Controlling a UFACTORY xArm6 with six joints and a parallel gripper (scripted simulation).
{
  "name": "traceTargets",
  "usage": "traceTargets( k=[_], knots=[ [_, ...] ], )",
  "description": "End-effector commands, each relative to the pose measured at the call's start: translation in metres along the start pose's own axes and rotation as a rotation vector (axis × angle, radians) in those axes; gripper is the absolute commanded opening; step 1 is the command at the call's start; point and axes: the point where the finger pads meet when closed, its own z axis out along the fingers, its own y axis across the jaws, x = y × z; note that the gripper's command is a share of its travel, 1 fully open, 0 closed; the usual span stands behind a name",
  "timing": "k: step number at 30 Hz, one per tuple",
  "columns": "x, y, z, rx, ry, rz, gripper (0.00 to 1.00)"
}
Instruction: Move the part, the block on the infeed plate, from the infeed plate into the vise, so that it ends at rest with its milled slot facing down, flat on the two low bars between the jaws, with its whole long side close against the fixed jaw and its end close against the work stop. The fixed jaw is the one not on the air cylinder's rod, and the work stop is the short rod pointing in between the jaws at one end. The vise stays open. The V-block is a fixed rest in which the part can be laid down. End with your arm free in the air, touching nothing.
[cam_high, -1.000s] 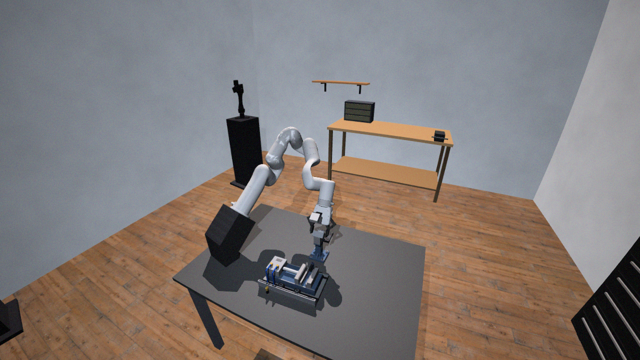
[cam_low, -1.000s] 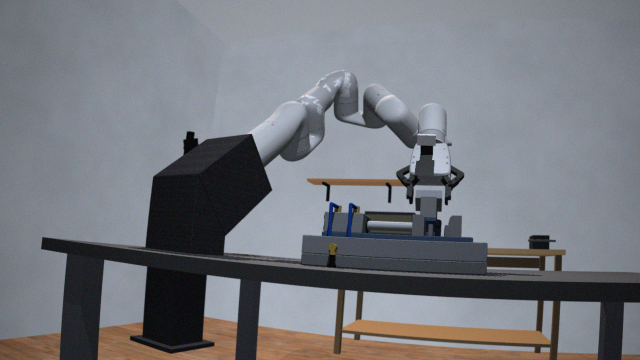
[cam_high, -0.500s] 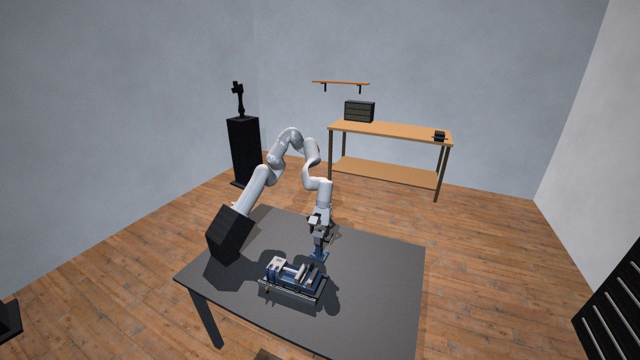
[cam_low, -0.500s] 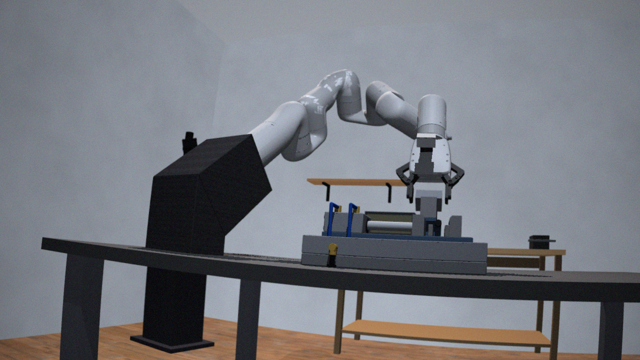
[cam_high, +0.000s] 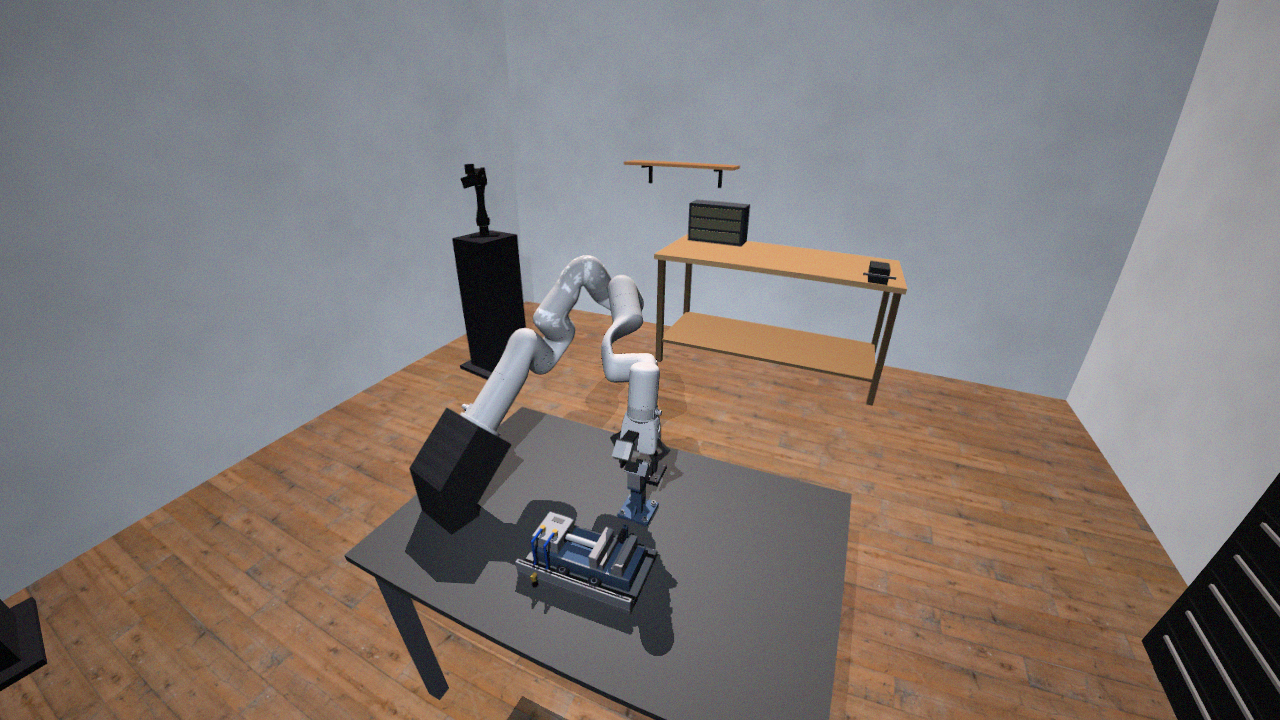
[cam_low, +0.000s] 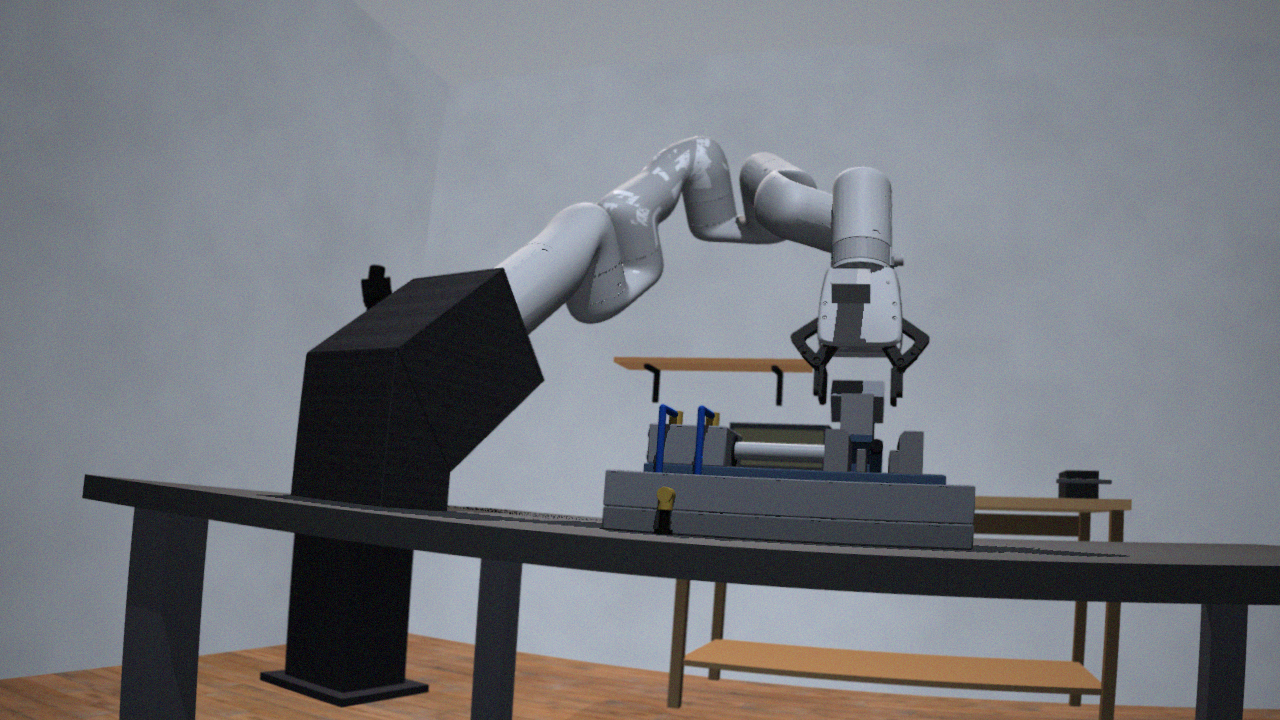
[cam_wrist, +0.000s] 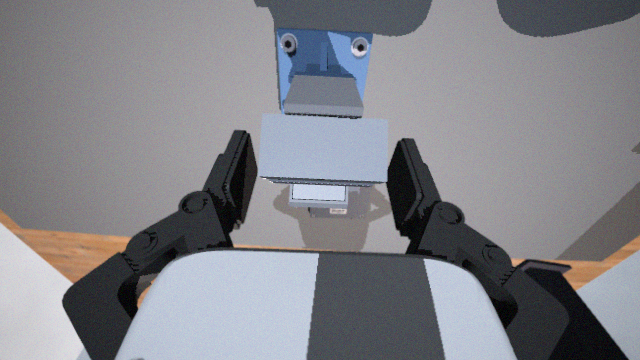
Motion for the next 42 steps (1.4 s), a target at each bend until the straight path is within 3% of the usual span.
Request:
traceTargets(
  k=[1,14,16,31,42],
  knots=[
    [0.0014,-0.0001,-0.0002,-0.001,-0.074,-0.002,0.89],
    [0.0035,-0.0001,0.0001,-0.002,-0.264,-0.002,0.89],
    [0.0035,-0.0001,0.0001,-0.002,-0.264,-0.002,0.89],
    [0.0056,-0.0001,0.0009,-0.002,-0.467,-0.002,0.89],
    [0.0067,-0.0001,0.0015,-0.002,-0.576,-0.002,0.89]
  ],
)
